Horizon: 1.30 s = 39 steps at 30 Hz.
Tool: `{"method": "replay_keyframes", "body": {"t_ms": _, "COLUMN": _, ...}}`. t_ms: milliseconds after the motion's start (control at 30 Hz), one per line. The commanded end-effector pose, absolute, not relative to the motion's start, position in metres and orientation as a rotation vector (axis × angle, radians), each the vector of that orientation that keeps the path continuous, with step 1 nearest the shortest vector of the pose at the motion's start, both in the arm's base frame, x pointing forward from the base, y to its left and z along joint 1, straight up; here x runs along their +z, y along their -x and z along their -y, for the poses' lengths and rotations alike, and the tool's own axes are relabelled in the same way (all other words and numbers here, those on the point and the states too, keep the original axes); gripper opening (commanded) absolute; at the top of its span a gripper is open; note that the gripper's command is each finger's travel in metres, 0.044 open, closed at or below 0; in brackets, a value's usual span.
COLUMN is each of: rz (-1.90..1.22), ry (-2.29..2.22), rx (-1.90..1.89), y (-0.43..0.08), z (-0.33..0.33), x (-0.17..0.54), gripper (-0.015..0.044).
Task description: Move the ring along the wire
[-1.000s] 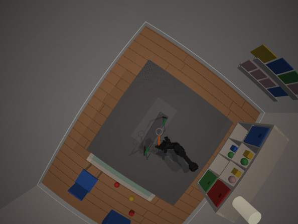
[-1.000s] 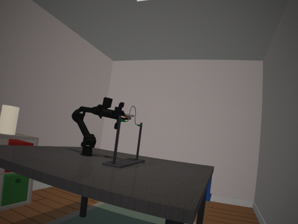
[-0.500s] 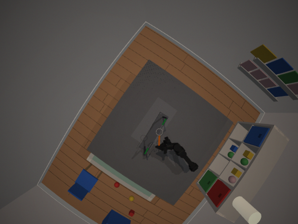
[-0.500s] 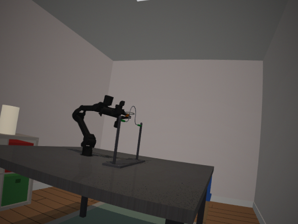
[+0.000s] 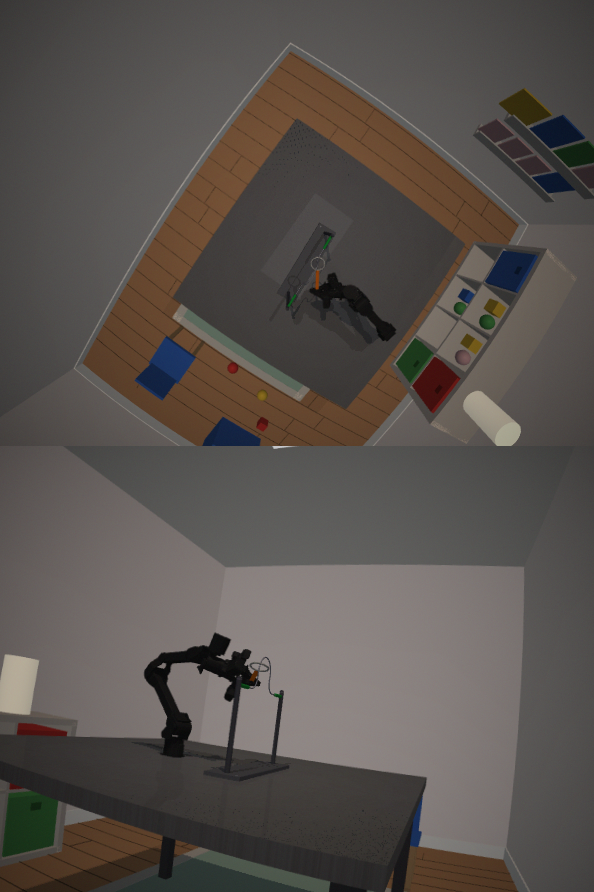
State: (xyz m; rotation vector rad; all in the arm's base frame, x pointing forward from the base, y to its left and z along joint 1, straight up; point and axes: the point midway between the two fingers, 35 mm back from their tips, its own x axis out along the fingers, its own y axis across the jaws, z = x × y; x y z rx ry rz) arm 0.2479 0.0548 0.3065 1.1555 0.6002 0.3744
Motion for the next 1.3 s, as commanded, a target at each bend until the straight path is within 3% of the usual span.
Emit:
{"method": "replay_keyframes", "body": {"t_ms": 0, "rz": -0.604, "ry": -1.087, "rx": 0.352, "y": -0.248, "z": -0.053, "x": 0.304, "gripper": -0.015}}
{"method": "replay_keyframes", "body": {"t_ms": 1267, "rz": -0.614, "ry": -0.428, "rx": 0.109, "y": -0.25, "z": -0.027, "x": 0.274, "gripper": -0.015}}
